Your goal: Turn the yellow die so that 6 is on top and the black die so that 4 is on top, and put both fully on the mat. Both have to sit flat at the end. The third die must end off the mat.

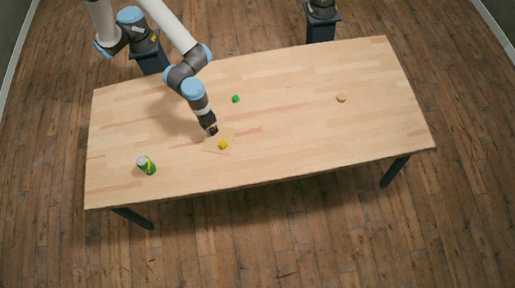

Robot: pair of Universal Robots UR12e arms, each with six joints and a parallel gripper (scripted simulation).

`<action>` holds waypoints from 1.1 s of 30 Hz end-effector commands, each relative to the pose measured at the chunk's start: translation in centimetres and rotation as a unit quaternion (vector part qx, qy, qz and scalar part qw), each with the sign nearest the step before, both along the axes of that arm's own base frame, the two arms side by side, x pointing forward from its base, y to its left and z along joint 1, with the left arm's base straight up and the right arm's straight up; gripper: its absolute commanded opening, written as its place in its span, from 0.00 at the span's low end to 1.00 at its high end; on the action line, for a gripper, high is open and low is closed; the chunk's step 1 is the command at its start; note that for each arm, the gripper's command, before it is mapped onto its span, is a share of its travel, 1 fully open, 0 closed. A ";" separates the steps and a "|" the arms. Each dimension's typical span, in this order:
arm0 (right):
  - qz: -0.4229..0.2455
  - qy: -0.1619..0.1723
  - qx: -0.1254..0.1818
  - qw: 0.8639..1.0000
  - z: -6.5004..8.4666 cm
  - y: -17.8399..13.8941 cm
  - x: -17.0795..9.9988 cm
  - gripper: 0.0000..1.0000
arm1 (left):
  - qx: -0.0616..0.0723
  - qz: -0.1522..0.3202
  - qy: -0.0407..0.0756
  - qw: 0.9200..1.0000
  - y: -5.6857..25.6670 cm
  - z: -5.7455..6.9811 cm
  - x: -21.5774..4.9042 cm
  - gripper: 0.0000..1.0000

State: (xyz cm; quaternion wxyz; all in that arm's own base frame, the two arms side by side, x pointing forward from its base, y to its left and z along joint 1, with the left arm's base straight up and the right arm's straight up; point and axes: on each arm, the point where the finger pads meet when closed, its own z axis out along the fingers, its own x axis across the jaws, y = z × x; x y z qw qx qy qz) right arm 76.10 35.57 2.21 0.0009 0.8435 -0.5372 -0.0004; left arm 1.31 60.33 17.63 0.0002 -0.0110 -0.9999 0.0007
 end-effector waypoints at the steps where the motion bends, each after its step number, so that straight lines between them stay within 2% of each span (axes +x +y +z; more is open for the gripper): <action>1: 0.000 -0.001 0.001 1.000 0.1 0.0 0.1 0.87 | 0.001 0.000 0.000 1.000 0.1 0.1 0.0 1.00; 9: 0.000 -0.001 0.001 1.000 0.9 0.0 0.1 0.87 | 0.001 0.000 0.000 1.000 0.1 0.1 0.0 1.00; 13: 0.000 -0.001 0.001 1.000 2.4 0.0 0.1 0.87 | 0.001 0.000 0.000 1.000 0.1 0.1 0.0 1.00; 24: 0.000 -0.001 0.001 1.000 8.0 0.0 0.1 0.87 | 0.001 0.000 0.000 1.000 0.1 0.1 0.0 1.00; 33: 0.000 -0.001 0.001 1.000 9.1 0.0 0.1 0.87 | 0.001 0.000 0.000 1.000 0.1 0.1 0.0 1.00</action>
